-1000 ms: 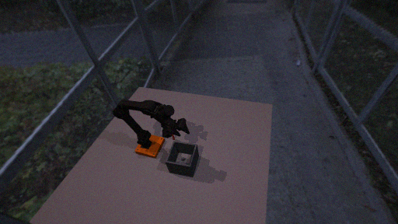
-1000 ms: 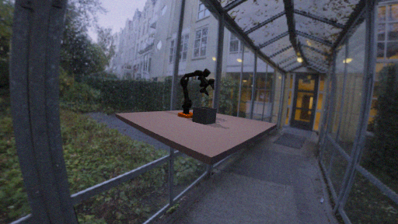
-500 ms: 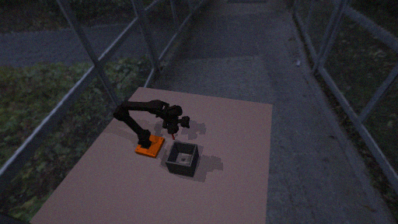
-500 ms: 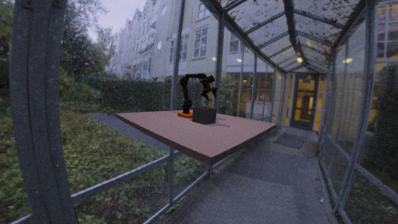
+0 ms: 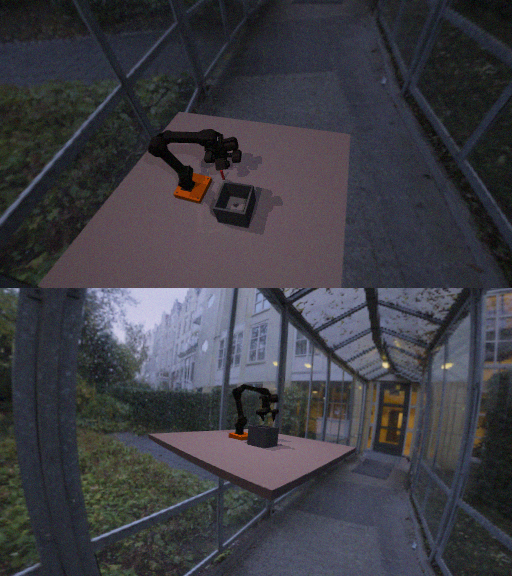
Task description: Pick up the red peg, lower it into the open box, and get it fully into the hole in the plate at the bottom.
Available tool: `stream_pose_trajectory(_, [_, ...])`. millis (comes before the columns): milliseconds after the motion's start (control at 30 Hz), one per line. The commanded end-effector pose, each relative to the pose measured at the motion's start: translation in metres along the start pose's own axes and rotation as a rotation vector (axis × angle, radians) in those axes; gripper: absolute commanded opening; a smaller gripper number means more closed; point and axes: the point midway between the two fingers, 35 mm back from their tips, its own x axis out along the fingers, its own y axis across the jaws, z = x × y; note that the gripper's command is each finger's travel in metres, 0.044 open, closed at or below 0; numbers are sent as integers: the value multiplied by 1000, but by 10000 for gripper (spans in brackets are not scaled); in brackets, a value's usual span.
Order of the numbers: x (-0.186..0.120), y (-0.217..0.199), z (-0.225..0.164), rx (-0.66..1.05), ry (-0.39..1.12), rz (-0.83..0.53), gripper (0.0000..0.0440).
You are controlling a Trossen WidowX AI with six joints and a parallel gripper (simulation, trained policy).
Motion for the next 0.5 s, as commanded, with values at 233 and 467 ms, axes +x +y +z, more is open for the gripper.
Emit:
stream_pose_trajectory(233, [36,-34,-2,-37,-14,-173,440])
stream_pose_trajectory(467, [58,-50,3,-45,-7,-243,440])
